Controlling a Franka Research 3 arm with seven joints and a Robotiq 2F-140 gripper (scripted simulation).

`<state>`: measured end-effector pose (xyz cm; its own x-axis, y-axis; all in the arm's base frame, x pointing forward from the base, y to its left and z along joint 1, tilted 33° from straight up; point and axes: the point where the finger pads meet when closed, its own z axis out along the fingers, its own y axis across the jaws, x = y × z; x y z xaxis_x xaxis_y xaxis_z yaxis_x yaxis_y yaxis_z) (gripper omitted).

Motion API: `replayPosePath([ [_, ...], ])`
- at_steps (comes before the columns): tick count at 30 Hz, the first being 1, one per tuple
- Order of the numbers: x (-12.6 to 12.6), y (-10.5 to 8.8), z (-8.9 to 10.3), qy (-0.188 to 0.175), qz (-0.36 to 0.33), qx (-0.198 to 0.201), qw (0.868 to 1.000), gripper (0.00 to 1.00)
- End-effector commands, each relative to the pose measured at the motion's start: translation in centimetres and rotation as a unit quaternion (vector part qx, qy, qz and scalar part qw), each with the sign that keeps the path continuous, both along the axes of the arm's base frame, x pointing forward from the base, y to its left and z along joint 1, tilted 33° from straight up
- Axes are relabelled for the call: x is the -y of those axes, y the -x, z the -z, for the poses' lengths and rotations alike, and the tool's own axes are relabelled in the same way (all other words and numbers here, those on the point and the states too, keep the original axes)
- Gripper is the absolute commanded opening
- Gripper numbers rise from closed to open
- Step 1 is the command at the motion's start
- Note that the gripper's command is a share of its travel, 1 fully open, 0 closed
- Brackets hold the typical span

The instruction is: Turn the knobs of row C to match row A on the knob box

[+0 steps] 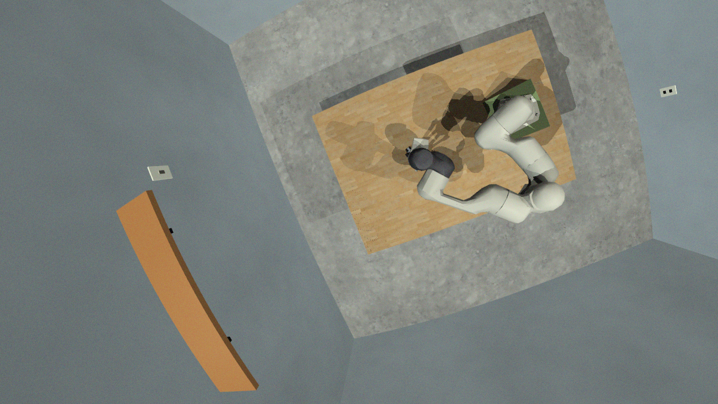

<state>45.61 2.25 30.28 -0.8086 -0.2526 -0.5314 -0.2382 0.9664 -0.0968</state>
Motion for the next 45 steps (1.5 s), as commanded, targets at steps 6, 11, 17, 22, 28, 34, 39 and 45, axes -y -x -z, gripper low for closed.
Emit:
replayPosePath([
  [6,0.09,-0.38,0.48,0.000,0.000,0.002,1.000,0.12],
  [11,0.07,-0.58,0.79,0.000,0.000,0.002,1.000,0.12],
  [17,0.06,-0.67,0.93,0.000,0.000,0.002,1.000,0.12],
  [22,0.06,-0.70,0.97,0.000,0.000,0.002,1.000,0.12],
  [28,0.06,-0.70,0.97,0.000,0.000,0.002,1.000,0.12],
  [34,0.06,-0.70,0.97,0.000,0.000,0.002,1.000,0.12],
  [39,0.06,-0.70,0.97,0.000,0.000,0.002,1.000,0.12],
  [45,0.06,-0.70,0.97,0.000,0.000,0.002,1.000,0.12],
])
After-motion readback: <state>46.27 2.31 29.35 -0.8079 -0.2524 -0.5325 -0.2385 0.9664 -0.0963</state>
